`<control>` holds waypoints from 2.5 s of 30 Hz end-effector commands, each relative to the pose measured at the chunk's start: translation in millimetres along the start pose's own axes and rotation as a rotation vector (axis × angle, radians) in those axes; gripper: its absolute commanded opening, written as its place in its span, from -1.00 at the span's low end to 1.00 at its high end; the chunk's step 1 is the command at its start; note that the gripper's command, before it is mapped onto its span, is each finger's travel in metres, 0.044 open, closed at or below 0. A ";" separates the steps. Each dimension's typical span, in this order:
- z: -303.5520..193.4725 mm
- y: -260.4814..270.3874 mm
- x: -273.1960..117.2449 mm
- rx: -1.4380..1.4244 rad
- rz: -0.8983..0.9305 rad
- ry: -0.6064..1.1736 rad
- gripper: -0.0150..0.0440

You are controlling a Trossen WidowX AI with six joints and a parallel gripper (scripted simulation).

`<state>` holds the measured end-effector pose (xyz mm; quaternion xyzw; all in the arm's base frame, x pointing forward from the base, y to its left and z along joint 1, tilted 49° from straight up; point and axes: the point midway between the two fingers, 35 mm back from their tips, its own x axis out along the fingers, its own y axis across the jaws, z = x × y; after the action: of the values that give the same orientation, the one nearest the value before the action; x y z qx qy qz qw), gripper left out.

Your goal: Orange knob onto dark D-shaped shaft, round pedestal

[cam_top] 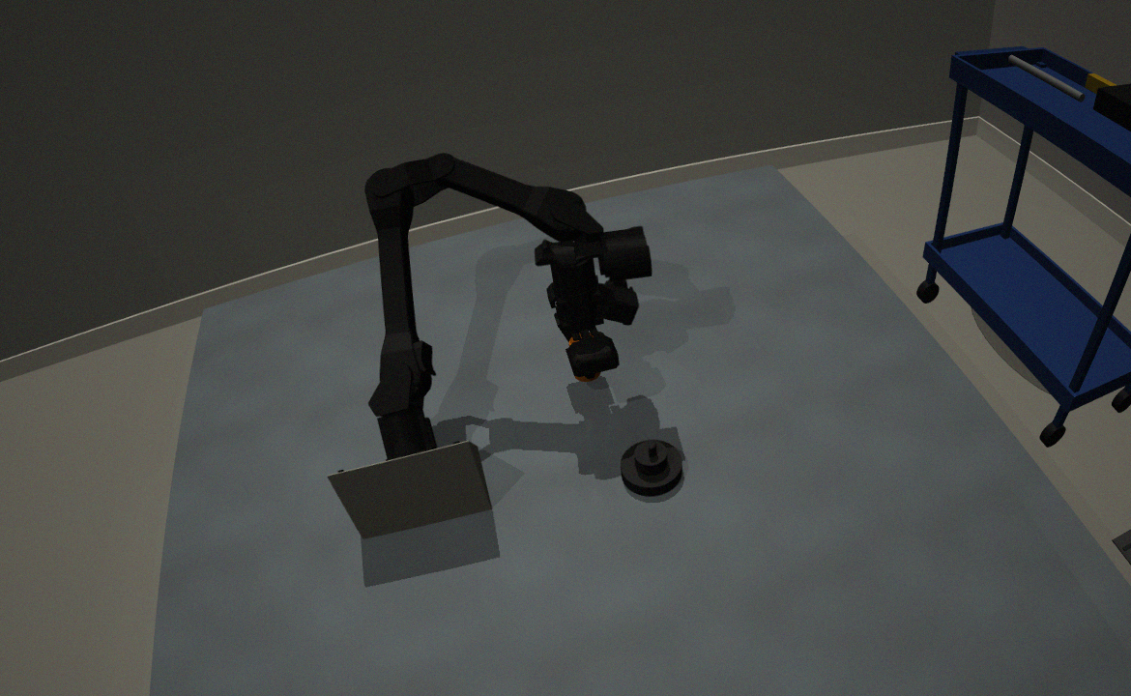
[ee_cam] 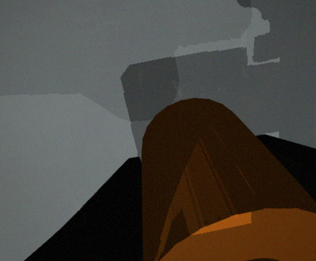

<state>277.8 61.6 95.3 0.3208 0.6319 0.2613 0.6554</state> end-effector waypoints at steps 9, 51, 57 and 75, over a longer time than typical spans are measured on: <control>-0.6 -2.8 -68.1 0.002 -0.005 -0.002 -0.49; 32.0 -93.5 -77.7 0.000 0.001 -0.004 -0.49; 36.2 -111.6 -72.1 -0.001 0.000 -0.004 -0.49; 42.8 -166.6 -52.4 -0.004 0.000 -0.005 -0.49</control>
<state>306.6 -84.4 13.6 0.3222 0.6307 0.2640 0.6548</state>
